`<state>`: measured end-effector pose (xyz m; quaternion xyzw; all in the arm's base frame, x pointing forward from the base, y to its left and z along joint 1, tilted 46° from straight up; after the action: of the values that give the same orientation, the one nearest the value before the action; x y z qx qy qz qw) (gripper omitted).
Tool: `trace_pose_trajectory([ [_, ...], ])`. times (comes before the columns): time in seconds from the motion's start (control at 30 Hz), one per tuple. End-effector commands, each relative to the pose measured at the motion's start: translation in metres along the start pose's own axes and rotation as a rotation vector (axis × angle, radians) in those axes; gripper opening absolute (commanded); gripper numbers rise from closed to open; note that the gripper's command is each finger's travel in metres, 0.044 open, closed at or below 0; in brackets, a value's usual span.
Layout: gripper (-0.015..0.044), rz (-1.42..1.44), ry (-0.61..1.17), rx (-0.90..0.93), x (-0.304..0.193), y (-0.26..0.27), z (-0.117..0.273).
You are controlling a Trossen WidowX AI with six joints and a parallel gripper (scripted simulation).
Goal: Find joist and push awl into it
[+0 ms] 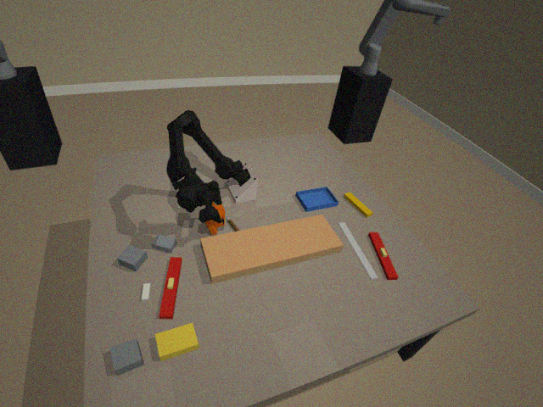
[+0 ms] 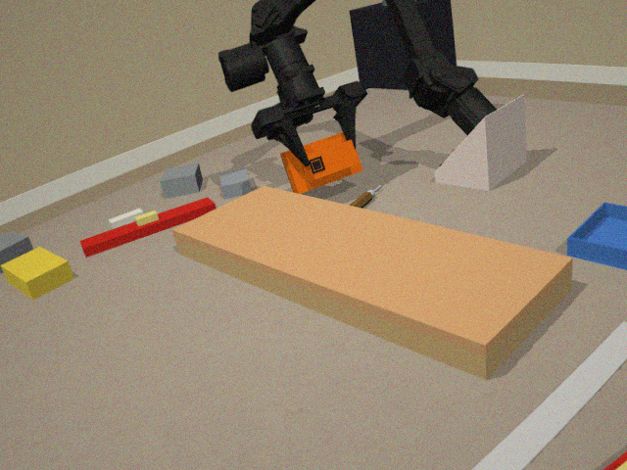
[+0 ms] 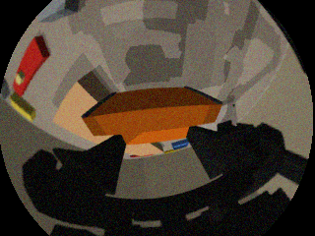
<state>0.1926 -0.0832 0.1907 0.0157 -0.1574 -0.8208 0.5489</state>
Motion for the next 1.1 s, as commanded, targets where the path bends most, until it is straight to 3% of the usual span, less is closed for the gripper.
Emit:
trace_pose_trajectory([
  [0.0, 0.0000, 0.007, 0.023, -0.001, 0.000, 0.001, 0.001],
  [1.07, 0.0000, 0.011, 0.185, -0.030, 0.010, 0.003, 0.000],
])
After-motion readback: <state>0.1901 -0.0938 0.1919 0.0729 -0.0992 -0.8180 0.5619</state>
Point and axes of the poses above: the point midway between the two fingers, 35 mm back from their tips, its own z axis back along the fingers, its own y axis across the jaws, x = y × z, the point moved 4 cm from there along z, back along the fingers, and after that the axes turned 11 degrees about -z, right-handed, at the moved point
